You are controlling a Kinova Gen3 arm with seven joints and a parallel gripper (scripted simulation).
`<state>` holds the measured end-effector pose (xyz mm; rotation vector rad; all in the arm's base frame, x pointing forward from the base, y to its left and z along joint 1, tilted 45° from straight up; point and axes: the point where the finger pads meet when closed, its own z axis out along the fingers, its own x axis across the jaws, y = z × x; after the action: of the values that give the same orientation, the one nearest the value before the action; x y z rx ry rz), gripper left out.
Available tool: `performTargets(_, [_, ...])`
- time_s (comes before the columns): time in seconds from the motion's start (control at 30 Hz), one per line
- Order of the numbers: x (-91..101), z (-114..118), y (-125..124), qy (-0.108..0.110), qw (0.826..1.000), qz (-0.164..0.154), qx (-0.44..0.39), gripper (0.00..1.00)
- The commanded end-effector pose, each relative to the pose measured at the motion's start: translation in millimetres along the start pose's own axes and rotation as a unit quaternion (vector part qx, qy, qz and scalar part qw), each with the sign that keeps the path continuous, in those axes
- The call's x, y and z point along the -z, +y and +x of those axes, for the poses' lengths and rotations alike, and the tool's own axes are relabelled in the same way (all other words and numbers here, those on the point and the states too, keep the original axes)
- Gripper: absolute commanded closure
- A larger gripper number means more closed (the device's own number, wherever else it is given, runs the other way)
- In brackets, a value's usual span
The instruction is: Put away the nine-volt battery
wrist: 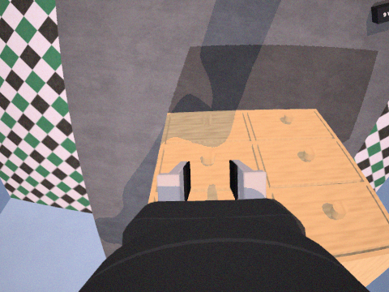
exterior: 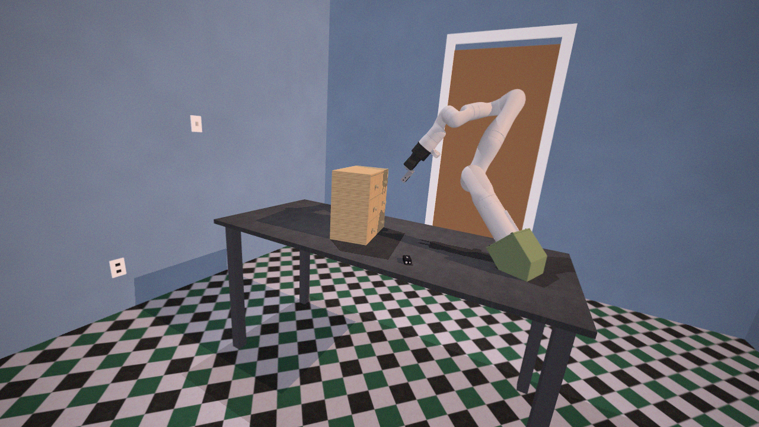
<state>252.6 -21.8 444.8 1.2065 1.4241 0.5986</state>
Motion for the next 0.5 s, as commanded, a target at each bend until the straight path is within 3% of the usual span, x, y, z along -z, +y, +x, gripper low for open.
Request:
performTargets(0.0, [-5.2,0,1,0.000,1.000,0.005,0.001,0.33])
performTargets(0.47, [-24.8,1,16,0.000,1.000,0.005,0.001,0.33])
